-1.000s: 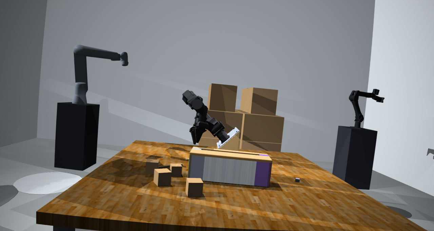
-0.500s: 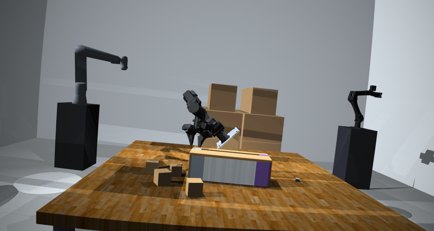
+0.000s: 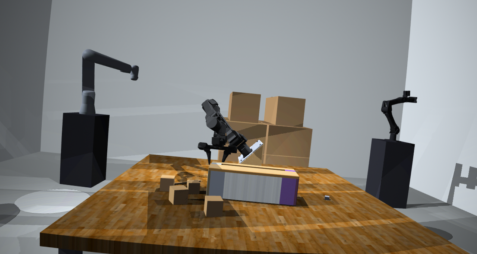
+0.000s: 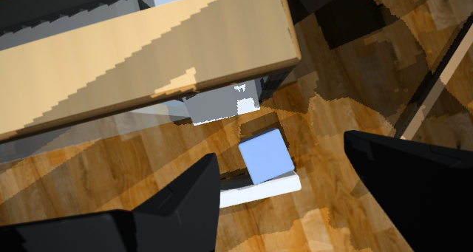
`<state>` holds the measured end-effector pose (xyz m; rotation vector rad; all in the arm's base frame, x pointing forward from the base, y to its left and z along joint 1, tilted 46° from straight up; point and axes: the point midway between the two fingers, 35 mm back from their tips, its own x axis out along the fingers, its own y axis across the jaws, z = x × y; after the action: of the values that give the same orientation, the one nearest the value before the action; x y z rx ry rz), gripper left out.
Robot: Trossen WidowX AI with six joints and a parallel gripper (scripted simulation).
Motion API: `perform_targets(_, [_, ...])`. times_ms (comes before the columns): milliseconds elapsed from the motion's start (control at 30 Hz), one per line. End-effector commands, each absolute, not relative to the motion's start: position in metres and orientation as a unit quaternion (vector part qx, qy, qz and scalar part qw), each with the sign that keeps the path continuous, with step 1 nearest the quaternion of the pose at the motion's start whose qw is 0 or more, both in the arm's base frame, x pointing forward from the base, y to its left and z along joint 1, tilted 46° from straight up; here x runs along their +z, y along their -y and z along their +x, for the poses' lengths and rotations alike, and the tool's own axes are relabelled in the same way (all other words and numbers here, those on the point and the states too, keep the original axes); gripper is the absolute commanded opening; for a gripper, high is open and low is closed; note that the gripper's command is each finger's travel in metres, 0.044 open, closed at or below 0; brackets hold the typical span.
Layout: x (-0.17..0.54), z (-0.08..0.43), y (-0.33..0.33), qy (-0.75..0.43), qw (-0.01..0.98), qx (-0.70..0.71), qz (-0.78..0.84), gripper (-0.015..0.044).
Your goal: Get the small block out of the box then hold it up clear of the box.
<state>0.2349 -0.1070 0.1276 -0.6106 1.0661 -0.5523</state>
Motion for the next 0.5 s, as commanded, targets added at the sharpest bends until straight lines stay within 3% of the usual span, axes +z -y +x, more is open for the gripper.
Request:
perform_targets(0, [0.105,0.231,0.113,-0.35,0.825,-0.434,0.093,0.0285])
perform_targets(467, [0.098,0.23,0.124,-0.117,0.703,-0.54,0.447,0.0285])
